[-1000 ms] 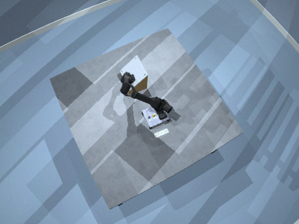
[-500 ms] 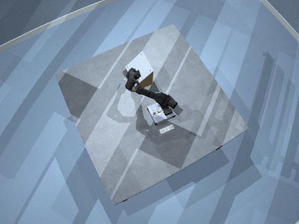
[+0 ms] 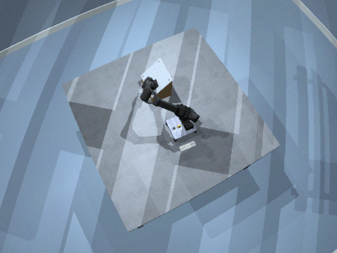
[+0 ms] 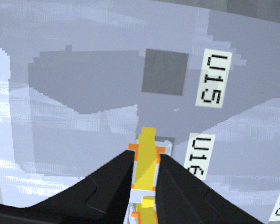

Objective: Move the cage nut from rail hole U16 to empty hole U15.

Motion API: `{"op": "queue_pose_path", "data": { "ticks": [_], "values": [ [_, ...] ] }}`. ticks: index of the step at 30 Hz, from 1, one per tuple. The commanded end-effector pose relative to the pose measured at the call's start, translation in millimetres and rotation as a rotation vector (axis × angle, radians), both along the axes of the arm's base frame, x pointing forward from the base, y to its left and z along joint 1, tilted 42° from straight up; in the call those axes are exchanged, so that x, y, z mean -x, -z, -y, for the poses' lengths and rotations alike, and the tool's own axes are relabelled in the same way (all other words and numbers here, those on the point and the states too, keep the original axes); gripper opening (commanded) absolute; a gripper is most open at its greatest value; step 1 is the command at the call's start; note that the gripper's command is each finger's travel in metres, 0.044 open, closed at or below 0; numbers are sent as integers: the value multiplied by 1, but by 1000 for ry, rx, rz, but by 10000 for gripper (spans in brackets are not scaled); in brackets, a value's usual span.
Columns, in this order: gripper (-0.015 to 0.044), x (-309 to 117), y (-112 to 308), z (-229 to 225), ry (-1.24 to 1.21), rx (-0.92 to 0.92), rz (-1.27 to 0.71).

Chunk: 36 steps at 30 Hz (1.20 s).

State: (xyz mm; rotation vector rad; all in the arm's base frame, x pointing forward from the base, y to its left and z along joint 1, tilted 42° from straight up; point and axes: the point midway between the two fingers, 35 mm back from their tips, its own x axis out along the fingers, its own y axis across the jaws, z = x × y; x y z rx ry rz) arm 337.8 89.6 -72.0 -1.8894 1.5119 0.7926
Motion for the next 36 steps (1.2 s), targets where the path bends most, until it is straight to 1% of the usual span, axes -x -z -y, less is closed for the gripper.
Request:
{"op": "queue_pose_path", "data": {
  "ticks": [1, 36],
  "values": [
    [29, 1, -1, 1, -7, 4, 3],
    [29, 3, -1, 1, -40, -1, 40]
  ]
}}
